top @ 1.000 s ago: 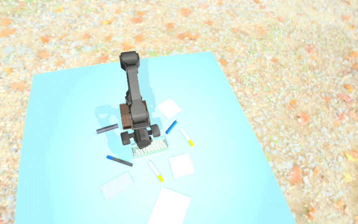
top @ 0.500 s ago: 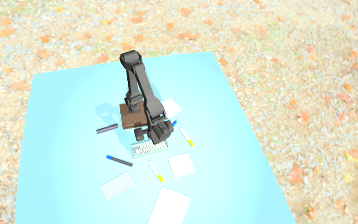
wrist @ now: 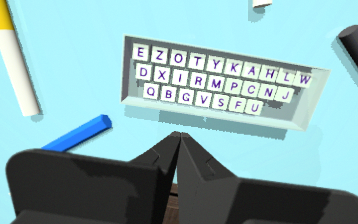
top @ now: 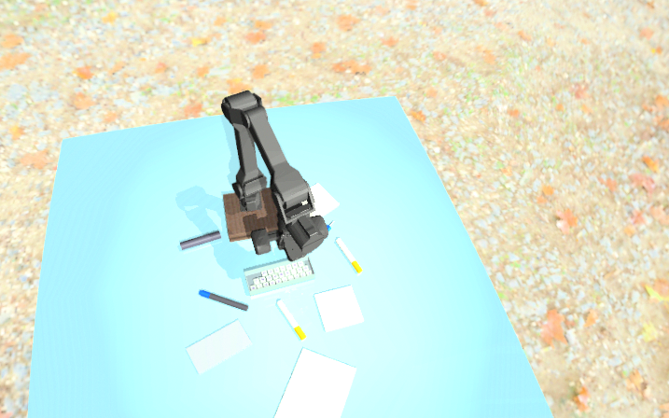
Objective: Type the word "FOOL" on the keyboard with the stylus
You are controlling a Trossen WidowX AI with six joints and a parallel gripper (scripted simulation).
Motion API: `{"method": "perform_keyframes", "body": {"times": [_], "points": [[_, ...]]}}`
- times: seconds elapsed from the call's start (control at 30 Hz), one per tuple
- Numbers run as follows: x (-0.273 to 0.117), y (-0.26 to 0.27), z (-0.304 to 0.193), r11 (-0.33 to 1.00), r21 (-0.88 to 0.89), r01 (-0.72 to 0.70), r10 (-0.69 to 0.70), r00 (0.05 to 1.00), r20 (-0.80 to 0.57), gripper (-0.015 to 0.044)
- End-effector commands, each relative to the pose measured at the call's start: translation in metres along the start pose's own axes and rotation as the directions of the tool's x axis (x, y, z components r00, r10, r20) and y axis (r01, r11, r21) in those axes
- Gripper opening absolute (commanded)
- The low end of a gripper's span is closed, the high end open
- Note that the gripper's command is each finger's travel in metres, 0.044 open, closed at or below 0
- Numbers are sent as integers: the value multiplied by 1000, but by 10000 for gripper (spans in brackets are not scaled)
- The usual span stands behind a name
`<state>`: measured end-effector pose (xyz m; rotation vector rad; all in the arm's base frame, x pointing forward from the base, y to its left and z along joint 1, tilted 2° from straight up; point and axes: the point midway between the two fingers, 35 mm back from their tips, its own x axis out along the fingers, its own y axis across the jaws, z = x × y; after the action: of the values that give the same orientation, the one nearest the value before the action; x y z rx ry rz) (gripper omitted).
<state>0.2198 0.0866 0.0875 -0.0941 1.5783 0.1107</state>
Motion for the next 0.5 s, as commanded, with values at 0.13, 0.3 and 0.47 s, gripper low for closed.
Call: {"method": "perform_keyframes", "body": {"times": [0.13,0.3,0.47], "points": [[-7,0,0,1000,0,-1,1,1000,5,0],[-7,0,-1,1000,0,-1,1,1000,3,79],[-7,0,-1,1000,0,-1,1,1000,3,0]]}}
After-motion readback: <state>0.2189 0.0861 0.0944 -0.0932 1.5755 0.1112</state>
